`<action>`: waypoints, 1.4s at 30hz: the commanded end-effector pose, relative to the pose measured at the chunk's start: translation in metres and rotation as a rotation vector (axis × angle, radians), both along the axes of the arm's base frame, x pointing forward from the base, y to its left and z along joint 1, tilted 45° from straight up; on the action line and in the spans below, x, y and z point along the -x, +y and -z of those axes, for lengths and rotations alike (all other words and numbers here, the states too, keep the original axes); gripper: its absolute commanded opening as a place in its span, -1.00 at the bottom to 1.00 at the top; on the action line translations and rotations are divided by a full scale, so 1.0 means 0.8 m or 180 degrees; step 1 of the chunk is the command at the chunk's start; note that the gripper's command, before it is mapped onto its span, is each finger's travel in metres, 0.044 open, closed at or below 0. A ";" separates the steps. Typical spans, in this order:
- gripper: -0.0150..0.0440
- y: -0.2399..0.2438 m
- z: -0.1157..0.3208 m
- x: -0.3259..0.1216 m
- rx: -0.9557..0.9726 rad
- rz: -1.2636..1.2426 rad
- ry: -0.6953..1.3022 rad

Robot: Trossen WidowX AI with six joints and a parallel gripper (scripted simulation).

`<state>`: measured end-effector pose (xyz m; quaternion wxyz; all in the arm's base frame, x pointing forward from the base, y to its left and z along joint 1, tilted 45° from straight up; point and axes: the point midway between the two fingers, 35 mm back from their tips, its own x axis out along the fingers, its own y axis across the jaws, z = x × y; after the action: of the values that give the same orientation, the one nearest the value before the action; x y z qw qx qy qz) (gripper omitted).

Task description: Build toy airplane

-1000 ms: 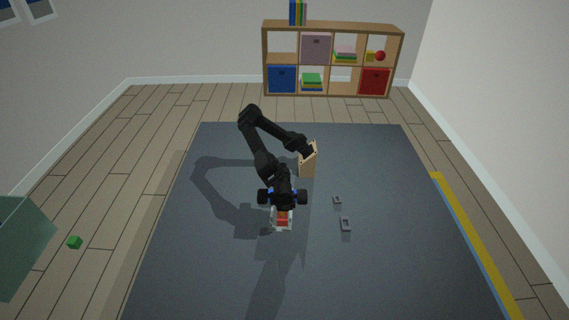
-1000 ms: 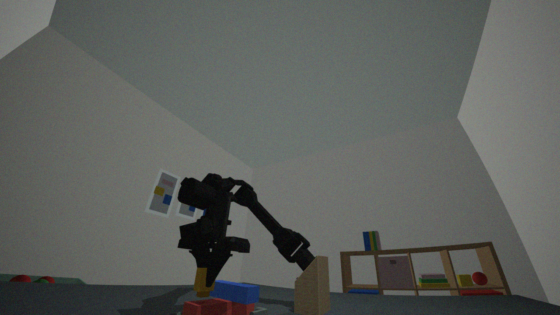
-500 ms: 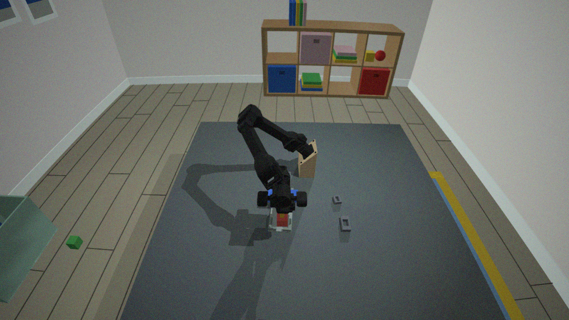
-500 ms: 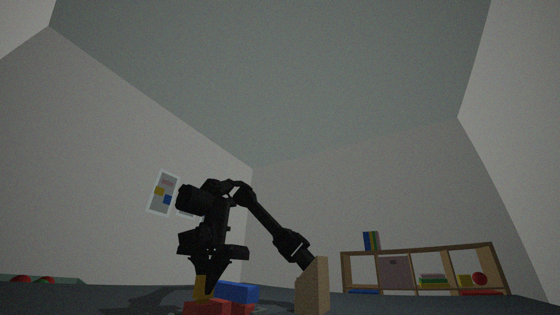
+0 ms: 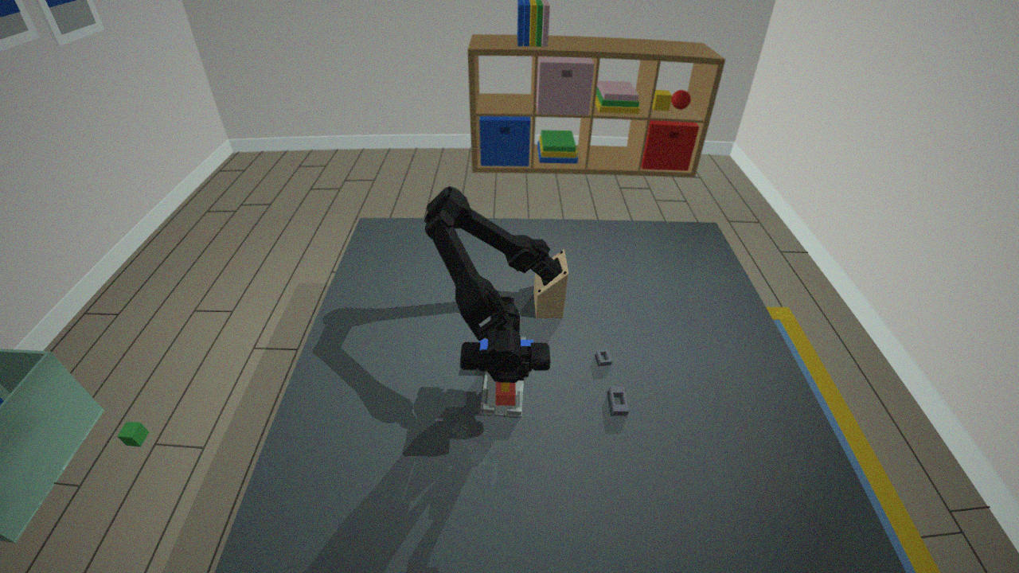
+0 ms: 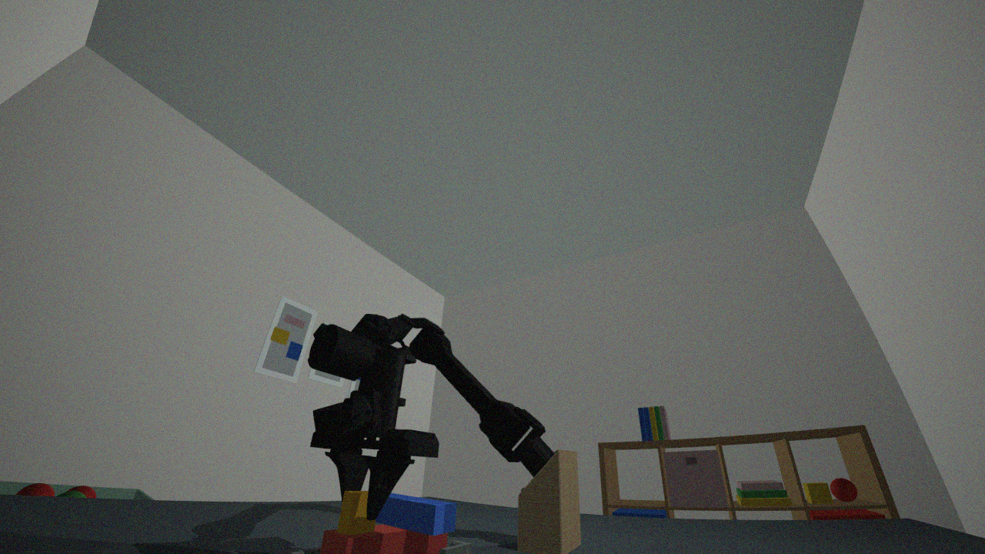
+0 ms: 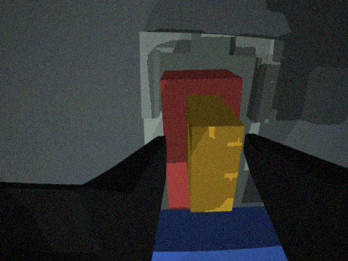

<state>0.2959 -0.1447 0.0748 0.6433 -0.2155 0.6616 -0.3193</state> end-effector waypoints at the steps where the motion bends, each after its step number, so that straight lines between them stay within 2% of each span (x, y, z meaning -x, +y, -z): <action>1: 0.39 0.000 0.000 0.000 0.0002 0.0002 -0.0004; 7: 0.39 0.002 -0.002 -0.001 0.0000 0.0001 -0.0004; 15: 0.39 0.081 -0.080 -0.009 0.0011 -0.0023 0.0009; 42: 0.39 0.079 -0.081 -0.014 0.0011 -0.0023 0.0008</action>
<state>0.3071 -0.0818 0.1398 0.6426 -0.2222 0.6605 -0.3185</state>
